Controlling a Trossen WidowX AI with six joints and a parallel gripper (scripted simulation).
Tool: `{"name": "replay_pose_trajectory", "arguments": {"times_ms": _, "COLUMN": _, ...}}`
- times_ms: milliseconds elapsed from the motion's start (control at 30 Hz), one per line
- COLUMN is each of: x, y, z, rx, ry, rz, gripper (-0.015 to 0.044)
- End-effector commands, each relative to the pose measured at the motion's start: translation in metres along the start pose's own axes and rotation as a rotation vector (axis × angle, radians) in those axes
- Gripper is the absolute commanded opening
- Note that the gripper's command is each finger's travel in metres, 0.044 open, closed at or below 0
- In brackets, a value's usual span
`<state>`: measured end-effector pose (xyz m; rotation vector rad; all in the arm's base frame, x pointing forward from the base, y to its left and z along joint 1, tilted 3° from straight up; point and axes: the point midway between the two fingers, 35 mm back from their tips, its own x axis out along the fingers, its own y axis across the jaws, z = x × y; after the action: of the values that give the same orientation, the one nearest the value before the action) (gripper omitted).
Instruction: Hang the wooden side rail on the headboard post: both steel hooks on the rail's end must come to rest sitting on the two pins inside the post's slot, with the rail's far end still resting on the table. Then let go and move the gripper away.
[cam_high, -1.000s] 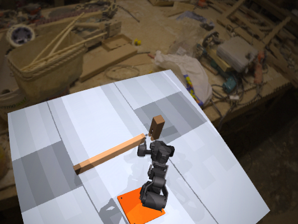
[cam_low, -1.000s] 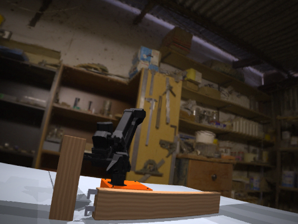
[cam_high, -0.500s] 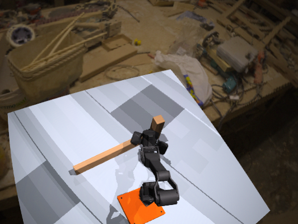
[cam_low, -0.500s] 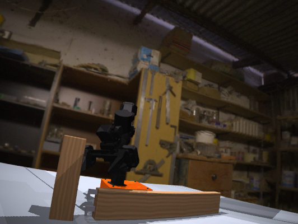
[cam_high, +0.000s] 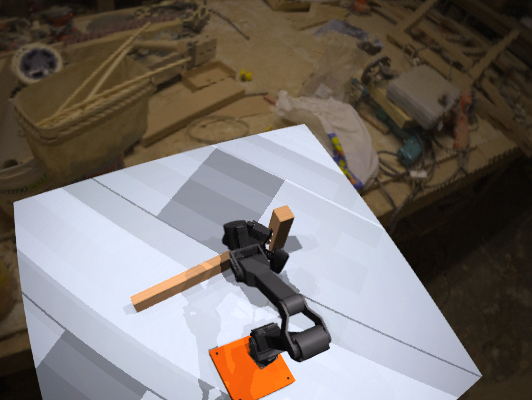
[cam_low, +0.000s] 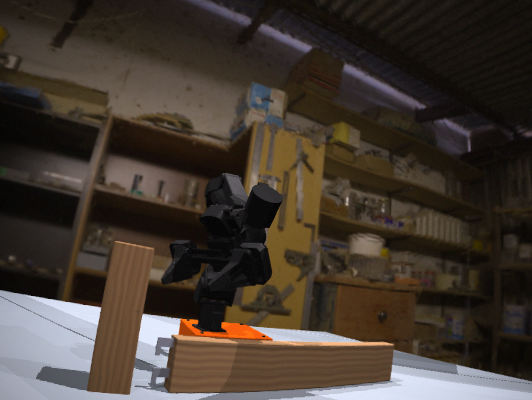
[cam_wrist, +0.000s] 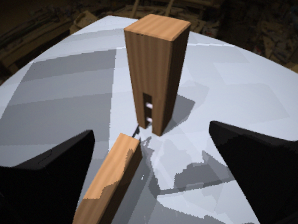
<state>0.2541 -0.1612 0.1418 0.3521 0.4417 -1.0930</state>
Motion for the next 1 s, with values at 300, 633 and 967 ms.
{"name": "replay_pose_trajectory", "arguments": {"times_ms": 300, "x": 0.0, "y": 0.001, "z": -0.001, "rx": -0.001, "ry": 0.003, "rz": -0.009, "gripper": 0.044}}
{"name": "replay_pose_trajectory", "arguments": {"times_ms": 633, "x": 0.004, "y": 0.011, "z": 0.001, "rx": -0.283, "ry": 0.087, "rz": 0.012, "gripper": 0.044}}
{"name": "replay_pose_trajectory", "arguments": {"times_ms": 967, "x": 0.008, "y": 0.029, "z": 0.003, "rx": -0.891, "ry": 0.264, "rz": 0.134, "gripper": 0.044}}
